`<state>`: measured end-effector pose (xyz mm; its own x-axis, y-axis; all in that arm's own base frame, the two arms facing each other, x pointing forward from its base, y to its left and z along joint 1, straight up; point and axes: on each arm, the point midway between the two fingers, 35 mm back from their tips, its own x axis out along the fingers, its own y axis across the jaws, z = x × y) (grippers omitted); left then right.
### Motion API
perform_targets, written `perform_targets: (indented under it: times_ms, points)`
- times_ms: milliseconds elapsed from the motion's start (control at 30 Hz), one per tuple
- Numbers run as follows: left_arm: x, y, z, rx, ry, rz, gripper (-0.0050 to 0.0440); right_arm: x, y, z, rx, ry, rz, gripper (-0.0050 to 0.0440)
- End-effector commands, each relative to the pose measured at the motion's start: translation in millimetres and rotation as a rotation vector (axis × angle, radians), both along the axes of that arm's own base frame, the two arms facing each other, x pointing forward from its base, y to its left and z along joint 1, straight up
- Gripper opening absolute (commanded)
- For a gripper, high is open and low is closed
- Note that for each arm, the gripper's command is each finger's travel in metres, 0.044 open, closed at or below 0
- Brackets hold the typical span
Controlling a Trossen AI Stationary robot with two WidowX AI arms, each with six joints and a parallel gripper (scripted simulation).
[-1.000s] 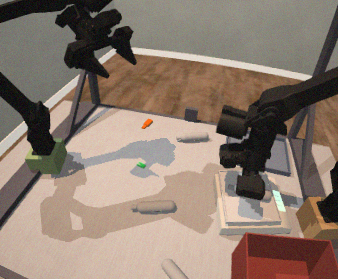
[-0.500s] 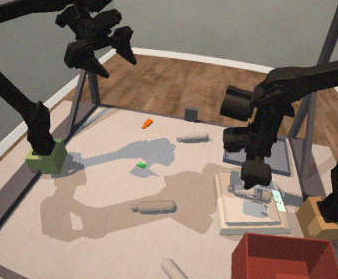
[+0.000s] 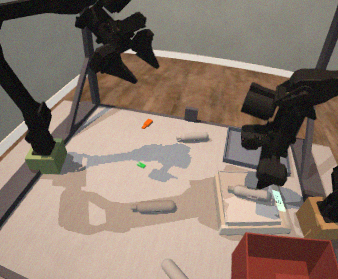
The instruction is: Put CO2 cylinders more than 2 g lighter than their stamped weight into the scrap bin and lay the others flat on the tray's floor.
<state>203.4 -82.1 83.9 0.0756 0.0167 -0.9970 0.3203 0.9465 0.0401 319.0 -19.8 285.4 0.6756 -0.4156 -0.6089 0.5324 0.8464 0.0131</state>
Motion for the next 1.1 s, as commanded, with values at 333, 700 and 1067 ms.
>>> perform_targets:
  times_ms: [333,700,1067]
  points:
    - [-80.9,10.2,-7.6,-0.11,-0.167,-0.169,0.044,127.1,-84.6,-6.9,-0.022,-0.078,0.243,0.044]
    - [-115.8,16.1,-14.7,-0.154,-0.236,-0.246,0.044,148.2,-116.8,-12.7,-0.064,-0.107,0.299,0.044]
    - [-117.3,15.9,-13.6,-0.16,-0.244,-0.25,0.044,144.9,-114.7,-12.6,-0.062,-0.106,0.297,0.044]
